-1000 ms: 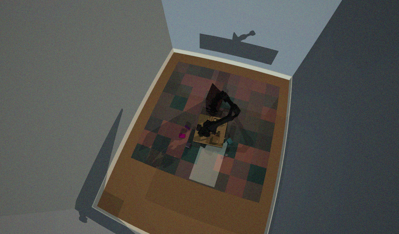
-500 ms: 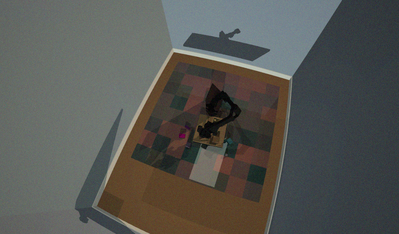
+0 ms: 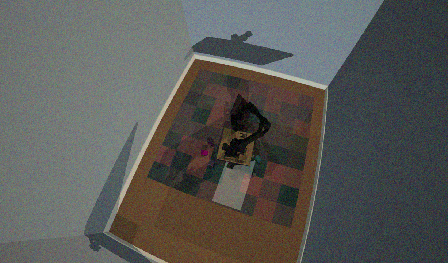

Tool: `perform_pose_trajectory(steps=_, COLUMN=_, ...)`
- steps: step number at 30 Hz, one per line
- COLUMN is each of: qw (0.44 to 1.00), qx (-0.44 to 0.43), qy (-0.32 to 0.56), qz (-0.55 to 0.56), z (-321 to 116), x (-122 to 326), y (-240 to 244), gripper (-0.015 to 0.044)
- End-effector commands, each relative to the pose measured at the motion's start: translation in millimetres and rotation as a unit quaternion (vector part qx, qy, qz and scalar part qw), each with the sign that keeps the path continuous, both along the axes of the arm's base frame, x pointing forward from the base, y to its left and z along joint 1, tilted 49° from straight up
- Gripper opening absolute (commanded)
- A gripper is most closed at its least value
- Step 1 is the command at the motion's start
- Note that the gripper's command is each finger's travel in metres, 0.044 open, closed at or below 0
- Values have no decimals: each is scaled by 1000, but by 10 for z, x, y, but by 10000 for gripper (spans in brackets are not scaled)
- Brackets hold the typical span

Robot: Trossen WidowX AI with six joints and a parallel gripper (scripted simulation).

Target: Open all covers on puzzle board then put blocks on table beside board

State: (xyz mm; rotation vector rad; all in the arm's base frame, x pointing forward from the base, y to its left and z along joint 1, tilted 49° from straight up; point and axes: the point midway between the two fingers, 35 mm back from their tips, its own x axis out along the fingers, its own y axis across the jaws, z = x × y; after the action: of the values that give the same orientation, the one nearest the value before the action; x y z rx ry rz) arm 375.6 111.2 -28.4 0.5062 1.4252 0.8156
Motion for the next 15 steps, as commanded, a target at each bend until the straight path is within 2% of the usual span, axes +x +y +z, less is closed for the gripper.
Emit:
perform_pose_trajectory(steps=1, qw=1000, qx=2, qy=-1, qz=-1, z=33, x=48, y=22, gripper=0)
perform_pose_trajectory(steps=15, qw=1000, qx=1, qy=-1, qz=-2, z=144, x=69, y=-107, gripper=0)
